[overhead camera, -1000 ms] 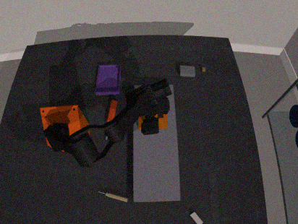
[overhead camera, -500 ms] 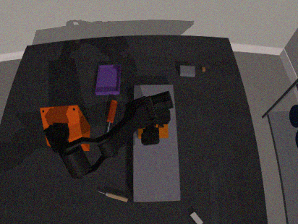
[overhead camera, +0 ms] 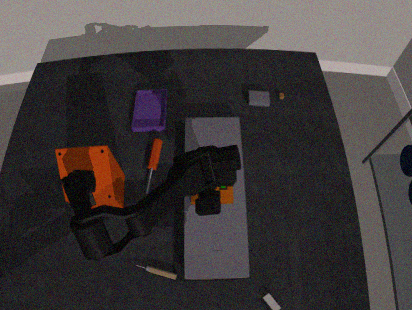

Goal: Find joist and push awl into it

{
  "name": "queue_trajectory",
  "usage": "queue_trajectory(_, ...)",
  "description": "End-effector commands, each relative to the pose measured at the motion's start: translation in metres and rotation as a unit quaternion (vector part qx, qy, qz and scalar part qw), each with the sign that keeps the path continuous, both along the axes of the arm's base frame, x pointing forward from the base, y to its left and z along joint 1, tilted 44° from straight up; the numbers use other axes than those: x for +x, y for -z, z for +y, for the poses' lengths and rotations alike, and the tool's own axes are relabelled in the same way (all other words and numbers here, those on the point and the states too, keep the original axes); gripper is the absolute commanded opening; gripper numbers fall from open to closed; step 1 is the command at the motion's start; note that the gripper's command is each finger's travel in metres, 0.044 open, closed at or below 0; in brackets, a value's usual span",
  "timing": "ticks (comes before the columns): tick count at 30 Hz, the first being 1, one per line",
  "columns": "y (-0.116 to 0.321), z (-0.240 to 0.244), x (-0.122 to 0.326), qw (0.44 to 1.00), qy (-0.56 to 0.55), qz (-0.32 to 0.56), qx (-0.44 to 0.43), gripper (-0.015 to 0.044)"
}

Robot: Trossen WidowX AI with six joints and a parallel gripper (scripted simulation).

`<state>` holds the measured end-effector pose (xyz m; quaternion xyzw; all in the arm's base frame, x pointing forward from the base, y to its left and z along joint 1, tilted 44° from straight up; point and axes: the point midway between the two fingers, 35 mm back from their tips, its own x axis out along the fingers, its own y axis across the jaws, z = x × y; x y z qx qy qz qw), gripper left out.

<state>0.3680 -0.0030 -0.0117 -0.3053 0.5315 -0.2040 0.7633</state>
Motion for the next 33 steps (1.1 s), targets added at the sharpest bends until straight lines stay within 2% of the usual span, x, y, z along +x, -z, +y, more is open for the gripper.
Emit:
queue_trajectory(1,-0.007,-0.009,-0.001,1.0,0.0,0.0,-0.001,0.0)
queue_trajectory(33,-0.066,-0.071,0.0,1.0,0.0,0.0,-0.003,0.0)
